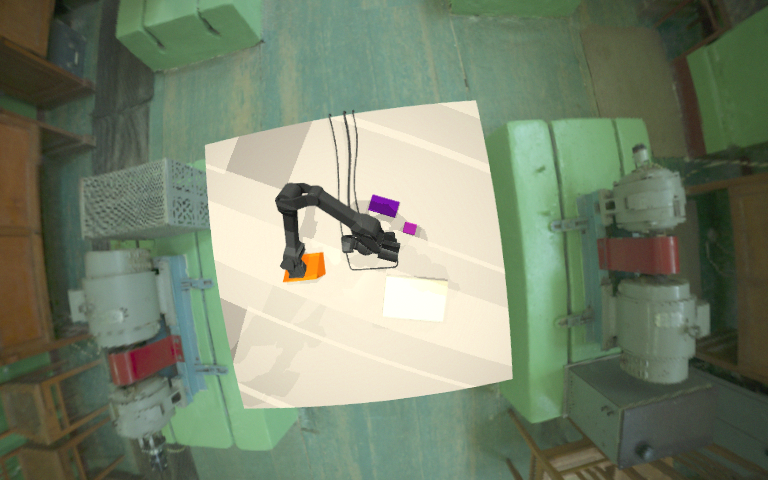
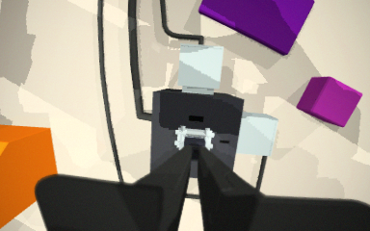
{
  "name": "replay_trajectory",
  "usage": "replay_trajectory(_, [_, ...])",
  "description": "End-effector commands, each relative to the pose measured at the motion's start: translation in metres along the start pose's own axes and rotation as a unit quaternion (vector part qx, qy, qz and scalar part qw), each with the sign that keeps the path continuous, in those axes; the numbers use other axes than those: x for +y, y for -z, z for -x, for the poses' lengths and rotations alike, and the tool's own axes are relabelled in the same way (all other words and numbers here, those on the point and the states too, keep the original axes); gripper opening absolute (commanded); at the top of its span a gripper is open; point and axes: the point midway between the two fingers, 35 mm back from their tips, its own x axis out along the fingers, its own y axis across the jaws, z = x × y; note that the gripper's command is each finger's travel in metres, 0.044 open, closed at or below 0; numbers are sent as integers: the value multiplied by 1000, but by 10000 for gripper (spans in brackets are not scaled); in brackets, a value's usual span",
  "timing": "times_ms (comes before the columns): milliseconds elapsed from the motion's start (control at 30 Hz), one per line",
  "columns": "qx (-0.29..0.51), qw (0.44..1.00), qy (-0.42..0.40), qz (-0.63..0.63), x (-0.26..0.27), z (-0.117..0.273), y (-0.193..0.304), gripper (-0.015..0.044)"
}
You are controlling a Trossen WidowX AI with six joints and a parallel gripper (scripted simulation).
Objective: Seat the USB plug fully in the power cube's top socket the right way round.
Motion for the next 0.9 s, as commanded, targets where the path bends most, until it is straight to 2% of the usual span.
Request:
replay_trajectory(0, [-2, 1000, 0, -2, 0, -1, 0, 0])
replay_trajectory(867, [-2, 1000, 0, -2, 0, -4, 0, 0])
